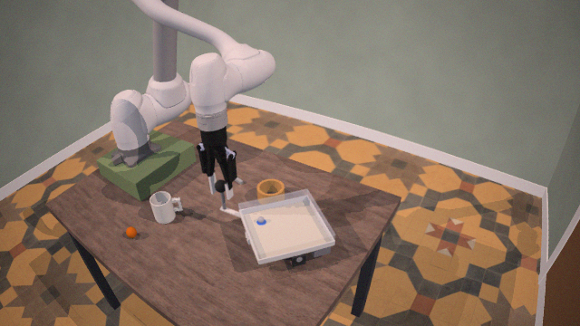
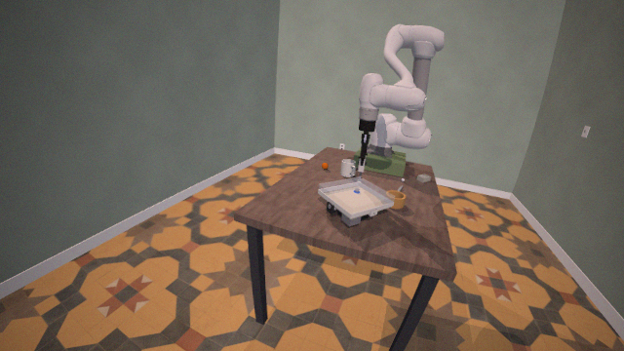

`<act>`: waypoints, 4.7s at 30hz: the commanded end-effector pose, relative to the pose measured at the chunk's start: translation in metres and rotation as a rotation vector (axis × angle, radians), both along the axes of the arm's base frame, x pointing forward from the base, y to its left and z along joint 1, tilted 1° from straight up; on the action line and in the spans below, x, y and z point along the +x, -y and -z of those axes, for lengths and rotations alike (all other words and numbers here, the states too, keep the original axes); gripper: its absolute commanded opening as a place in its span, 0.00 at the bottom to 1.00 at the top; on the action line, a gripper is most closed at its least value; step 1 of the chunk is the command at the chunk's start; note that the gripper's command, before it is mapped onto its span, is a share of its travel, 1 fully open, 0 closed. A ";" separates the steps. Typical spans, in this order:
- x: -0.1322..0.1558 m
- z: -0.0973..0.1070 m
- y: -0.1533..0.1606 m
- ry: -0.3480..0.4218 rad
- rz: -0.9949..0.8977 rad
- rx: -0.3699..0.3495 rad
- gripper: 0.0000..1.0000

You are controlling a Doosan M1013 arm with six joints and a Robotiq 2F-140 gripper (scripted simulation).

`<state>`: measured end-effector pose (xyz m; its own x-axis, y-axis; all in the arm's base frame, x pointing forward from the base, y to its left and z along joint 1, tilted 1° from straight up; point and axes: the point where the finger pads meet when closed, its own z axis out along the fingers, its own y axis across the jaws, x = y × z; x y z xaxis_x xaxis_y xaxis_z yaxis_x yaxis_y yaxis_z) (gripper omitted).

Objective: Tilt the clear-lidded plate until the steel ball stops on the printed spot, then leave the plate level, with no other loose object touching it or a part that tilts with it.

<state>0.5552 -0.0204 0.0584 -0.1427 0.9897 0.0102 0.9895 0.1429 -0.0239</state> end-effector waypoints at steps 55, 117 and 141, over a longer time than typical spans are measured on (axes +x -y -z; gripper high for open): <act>0.001 -0.054 0.000 0.000 0.000 0.000 0.36; 0.001 -0.060 0.000 0.000 0.000 0.000 1.00; 0.001 -0.060 0.000 0.000 0.000 0.000 1.00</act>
<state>0.5567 -0.0208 0.1184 -0.1427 0.9897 0.0102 0.9895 0.1429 -0.0239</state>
